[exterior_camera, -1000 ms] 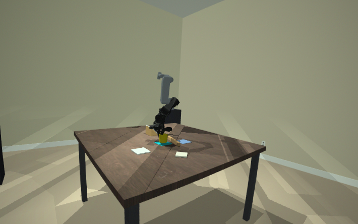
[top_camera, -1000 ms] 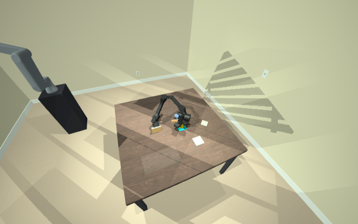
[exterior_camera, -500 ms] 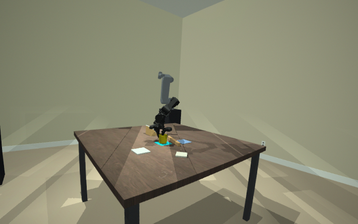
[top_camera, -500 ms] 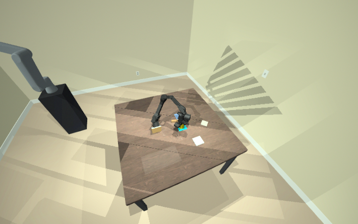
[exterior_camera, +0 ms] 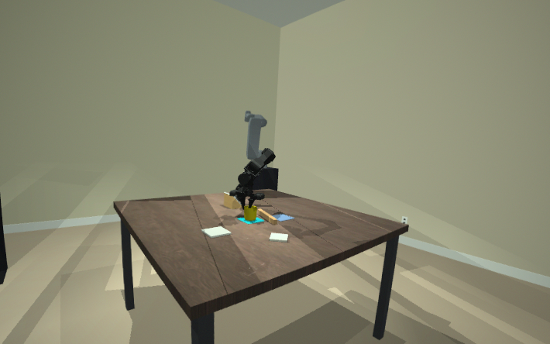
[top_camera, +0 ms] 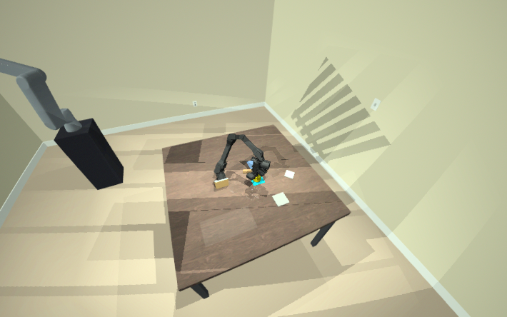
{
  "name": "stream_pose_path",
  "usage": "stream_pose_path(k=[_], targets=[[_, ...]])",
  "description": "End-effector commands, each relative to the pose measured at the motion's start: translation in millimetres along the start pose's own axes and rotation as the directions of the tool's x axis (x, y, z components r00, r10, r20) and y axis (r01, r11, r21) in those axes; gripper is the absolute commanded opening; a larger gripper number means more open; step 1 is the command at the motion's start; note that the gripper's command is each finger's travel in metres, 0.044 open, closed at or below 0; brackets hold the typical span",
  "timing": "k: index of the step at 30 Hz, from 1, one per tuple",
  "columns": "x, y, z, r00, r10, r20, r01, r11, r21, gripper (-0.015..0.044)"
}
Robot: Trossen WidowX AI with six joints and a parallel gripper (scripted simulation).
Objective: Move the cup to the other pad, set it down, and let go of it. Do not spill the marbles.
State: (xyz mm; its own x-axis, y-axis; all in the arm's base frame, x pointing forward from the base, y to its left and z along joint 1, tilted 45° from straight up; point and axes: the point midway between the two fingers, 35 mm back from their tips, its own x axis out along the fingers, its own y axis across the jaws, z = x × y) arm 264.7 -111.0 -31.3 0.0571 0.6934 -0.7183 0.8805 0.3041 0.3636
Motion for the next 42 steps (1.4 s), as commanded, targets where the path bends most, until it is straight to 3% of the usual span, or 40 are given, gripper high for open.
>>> stream_pose_path(k=[1,28,39,42], targets=[[-7,0,2,1.0,-0.001,0.008,0.001,1.0,-0.004,0.0147],[-41,1,-2,1.0,0.002,0.006,-0.002,1.0,0.0,0.0147],[-40,1,-2,1.0,0.004,-0.001,-0.004,1.0,0.005,0.0435],[-48,2,-1,1.0,0.003,0.001,-0.003,1.0,0.005,0.044]])
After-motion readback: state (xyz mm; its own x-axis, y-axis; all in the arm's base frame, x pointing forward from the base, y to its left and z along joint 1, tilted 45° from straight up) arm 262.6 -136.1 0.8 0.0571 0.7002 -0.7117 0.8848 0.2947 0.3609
